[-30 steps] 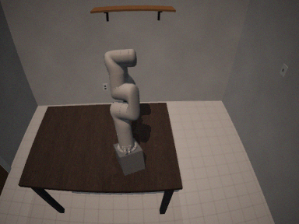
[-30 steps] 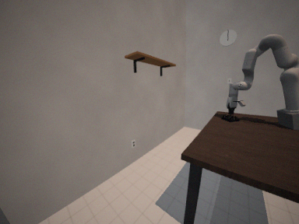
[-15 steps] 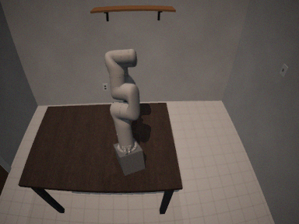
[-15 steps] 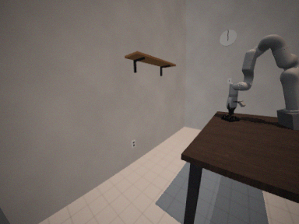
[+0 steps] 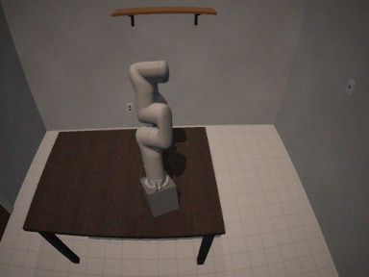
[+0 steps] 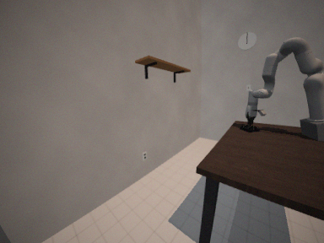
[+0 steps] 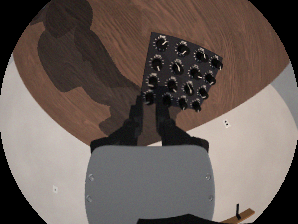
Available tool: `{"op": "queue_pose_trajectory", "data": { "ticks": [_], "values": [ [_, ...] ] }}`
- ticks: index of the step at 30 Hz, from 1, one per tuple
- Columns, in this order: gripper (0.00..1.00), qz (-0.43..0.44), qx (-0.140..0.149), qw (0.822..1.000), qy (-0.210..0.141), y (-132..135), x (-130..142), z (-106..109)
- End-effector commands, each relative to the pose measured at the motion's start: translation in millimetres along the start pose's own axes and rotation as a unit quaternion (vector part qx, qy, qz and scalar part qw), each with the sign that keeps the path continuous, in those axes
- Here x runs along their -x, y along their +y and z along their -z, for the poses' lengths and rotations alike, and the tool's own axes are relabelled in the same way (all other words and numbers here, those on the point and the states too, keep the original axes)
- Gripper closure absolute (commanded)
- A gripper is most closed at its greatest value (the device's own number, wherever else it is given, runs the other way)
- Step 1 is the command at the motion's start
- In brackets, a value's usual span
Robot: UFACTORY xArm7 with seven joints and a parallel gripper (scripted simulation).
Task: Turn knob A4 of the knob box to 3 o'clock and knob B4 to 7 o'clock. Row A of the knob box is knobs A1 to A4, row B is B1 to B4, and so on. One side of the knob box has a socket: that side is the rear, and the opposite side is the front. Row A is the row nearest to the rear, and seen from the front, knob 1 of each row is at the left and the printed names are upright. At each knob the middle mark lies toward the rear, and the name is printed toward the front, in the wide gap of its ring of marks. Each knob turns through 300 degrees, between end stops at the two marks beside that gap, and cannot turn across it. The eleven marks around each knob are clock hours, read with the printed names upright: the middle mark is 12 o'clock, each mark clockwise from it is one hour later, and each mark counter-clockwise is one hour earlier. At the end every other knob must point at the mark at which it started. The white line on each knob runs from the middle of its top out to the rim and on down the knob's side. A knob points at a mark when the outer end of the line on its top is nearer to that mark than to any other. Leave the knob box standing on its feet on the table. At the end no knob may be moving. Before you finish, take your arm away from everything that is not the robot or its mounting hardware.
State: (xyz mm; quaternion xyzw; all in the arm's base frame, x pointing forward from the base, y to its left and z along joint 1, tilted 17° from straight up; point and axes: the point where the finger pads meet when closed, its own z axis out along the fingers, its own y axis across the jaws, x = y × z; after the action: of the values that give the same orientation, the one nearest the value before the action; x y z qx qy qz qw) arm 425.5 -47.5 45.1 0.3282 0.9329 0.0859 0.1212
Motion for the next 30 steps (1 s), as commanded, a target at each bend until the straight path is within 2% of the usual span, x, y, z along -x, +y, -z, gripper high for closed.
{"op": "queue_pose_trajectory", "data": {
  "ticks": [1,30],
  "values": [
    [0.81,0.0,0.0,1.0,-0.001,0.4,1.2,0.7],
    [0.81,0.0,0.0,1.0,-0.001,0.4,1.2,-4.2]
  ]
}}
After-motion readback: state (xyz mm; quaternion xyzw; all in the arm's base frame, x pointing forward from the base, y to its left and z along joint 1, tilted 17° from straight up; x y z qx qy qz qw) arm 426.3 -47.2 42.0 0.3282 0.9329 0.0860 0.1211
